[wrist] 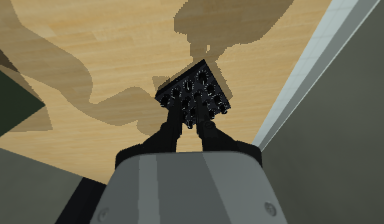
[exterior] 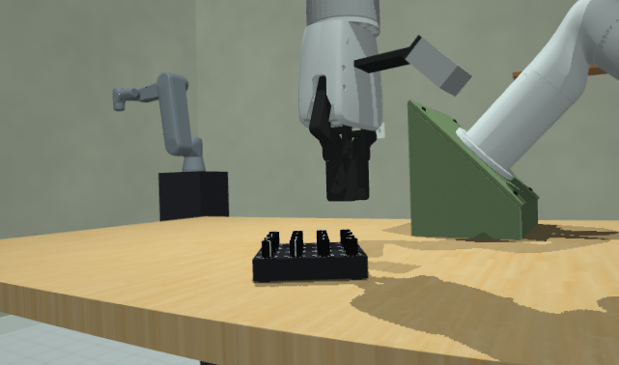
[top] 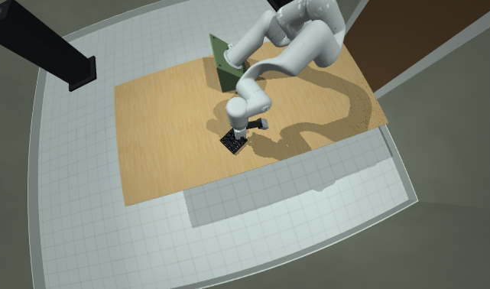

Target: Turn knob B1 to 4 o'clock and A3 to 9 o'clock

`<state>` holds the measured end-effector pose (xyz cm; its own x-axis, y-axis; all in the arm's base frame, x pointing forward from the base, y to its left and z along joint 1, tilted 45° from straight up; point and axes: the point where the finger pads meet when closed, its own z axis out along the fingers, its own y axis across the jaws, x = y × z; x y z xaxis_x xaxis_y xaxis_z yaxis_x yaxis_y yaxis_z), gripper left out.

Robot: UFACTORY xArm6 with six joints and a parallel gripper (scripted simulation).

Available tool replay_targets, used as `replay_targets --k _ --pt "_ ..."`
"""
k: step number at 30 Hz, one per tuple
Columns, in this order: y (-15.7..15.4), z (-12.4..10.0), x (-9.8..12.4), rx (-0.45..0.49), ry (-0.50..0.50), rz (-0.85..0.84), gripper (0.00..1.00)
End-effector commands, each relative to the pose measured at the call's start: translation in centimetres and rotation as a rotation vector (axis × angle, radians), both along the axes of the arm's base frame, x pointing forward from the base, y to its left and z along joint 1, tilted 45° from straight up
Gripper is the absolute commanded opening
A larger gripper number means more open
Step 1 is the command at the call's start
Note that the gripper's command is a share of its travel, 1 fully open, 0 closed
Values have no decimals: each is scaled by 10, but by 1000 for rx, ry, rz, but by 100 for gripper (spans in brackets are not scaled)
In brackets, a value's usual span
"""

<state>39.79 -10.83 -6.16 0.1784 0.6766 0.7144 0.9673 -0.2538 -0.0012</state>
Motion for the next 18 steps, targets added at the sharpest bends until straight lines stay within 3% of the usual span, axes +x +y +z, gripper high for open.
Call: replay_targets --k 1,18 --pt "-3 2 1 24 112 -105 19" --pt "-7 7 -1 120 484 -484 19"
